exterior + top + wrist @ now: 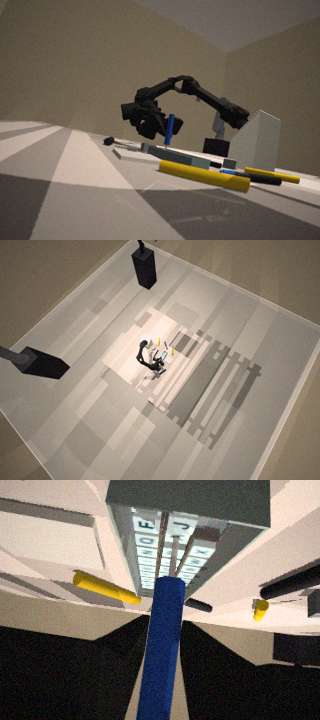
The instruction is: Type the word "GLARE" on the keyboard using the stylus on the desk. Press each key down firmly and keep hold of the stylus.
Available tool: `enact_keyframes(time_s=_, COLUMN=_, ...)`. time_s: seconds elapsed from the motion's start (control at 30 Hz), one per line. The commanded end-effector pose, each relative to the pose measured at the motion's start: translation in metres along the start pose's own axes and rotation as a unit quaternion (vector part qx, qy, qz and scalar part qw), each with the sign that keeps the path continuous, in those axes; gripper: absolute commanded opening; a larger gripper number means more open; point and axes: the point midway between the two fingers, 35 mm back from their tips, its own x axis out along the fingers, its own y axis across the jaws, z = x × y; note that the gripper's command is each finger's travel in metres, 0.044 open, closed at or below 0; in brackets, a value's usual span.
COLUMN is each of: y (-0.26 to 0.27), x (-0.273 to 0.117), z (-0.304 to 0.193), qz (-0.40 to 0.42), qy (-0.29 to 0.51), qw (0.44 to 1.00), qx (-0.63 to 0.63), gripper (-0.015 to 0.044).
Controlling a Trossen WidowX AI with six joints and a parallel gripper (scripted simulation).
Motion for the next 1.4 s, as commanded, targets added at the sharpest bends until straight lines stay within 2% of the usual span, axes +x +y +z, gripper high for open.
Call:
enact_keyframes(time_s=0.0, y=0.000, x=0.000, z=0.002, qz=0.000, qy=-0.003, qw=1.000, qx=-0.002, gripper=0.0081)
enact_keyframes(time_s=0.7, y=0.000, x=-0.018, z=-0.030, qz=0.003, qy=-0.006, qw=1.000, qx=-0.008, gripper=0.0085)
enact_keyframes(time_s=0.93, y=0.000, x=-0.018, z=-0.030, qz=0.003, qy=-0.006, qw=1.000, qx=-0.008, gripper=0.0038)
enact_keyframes(time_s=0.97, y=0.001, x=-0.017, z=-0.030, qz=0.003, qy=-0.006, qw=1.000, qx=-0.008, gripper=0.0012)
enact_keyframes(time_s=1.37, y=0.002, x=0.035, z=-0.066, qz=0.001, qy=-0.001, qw=1.000, qx=-0.003, gripper=0.0000)
